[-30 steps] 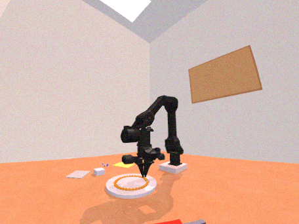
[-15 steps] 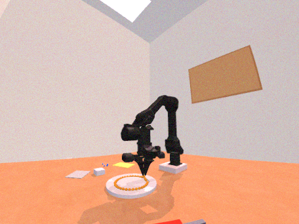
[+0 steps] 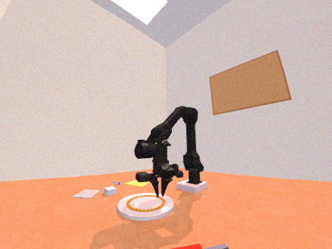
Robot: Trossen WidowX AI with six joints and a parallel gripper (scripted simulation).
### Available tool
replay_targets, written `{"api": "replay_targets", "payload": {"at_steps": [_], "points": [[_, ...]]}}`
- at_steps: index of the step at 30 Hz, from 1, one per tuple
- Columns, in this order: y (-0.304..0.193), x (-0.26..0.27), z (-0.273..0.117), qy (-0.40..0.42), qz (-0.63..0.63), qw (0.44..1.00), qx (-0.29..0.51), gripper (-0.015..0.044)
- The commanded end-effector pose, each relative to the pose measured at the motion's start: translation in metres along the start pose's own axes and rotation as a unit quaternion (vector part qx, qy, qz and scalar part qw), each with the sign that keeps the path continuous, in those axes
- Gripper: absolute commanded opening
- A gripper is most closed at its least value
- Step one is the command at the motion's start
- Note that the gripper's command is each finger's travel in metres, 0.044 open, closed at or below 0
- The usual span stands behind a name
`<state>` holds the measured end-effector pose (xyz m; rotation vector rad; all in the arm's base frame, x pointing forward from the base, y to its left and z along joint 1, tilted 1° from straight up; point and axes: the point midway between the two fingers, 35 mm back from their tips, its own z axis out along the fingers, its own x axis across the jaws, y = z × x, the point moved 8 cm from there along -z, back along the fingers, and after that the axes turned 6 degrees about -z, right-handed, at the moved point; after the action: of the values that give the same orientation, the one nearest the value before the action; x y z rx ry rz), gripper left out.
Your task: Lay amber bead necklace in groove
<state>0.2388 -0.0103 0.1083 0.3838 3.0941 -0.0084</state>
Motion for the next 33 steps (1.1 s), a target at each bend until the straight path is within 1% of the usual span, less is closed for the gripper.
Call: {"api": "replay_targets", "payload": {"at_steps": [1,10,11,15,33], "points": [[0.0,0.0,-0.0004,0.0,0.0,1.0,0.0,0.0184],[-0.0002,0.0003,-0.0066,-0.001,0.002,1.0,0.001,0.042],[-0.0001,0.0004,-0.0019,0.001,0.0,1.0,0.0,0.044],[0.0001,0.0007,-0.0083,-0.001,0.003,1.0,0.001,0.044],[0.0001,0.0007,-0.0083,-0.001,0.003,1.0,0.001,0.044]]}}
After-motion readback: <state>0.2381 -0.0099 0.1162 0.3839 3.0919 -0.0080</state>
